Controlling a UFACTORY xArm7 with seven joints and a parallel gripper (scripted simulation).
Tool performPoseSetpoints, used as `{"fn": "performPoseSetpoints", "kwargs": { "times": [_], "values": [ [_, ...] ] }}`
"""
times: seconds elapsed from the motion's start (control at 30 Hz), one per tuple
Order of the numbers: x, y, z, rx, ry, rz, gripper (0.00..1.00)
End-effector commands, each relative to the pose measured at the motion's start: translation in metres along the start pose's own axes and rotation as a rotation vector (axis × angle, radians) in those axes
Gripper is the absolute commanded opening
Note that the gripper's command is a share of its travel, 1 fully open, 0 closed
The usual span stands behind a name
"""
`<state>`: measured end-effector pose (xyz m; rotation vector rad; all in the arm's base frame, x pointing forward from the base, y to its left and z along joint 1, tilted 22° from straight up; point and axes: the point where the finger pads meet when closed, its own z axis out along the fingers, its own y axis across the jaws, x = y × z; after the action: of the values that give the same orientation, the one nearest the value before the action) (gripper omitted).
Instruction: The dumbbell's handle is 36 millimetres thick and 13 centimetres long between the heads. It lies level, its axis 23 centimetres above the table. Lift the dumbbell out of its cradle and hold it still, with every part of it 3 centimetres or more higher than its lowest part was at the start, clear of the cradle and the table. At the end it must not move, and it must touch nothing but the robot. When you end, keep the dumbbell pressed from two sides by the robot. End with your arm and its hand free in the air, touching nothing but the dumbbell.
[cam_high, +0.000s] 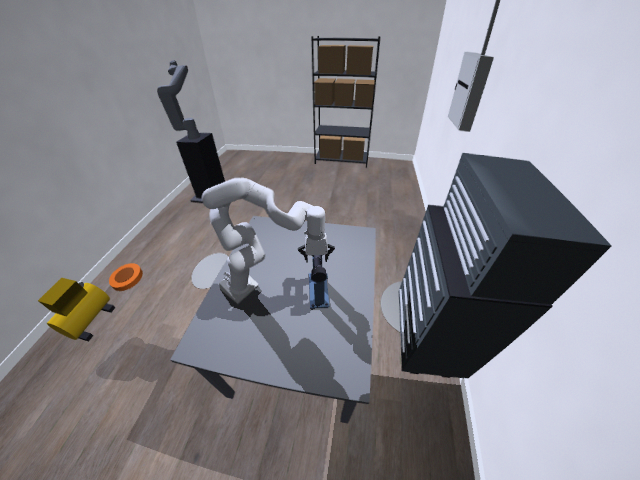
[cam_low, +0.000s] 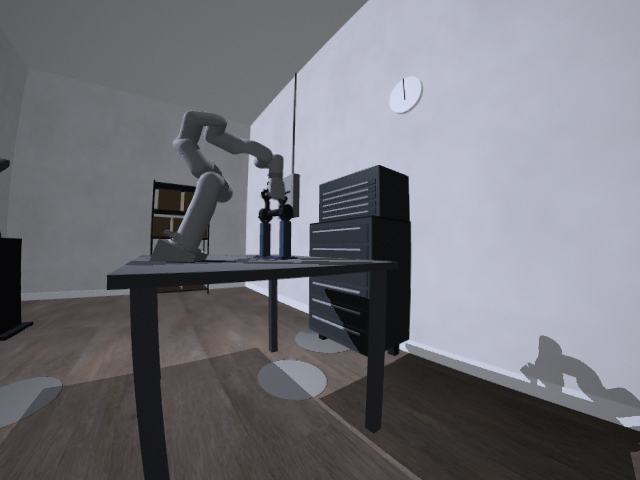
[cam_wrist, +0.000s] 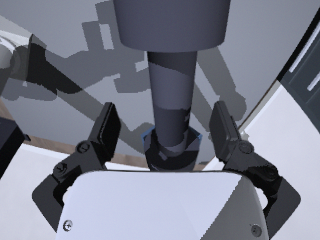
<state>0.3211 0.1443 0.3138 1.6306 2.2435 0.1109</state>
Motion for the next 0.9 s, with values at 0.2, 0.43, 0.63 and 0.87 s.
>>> {"fn": "performPoseSetpoints", "kwargs": {
  "times": [0.2,0.43,0.63,0.87],
  "values": [
    [0.0012,0.0067,0.0192,-0.016,0.001,-0.003,1.00],
    [0.0012,0.0067,0.0192,-0.016,0.001,-0.003,1.00],
    [0.0012,0.0067,0.0192,-0.016,0.001,-0.003,0.00],
    [0.0012,0.0067,0.0192,-0.016,0.001,-0.003,0.00]
  ]
}}
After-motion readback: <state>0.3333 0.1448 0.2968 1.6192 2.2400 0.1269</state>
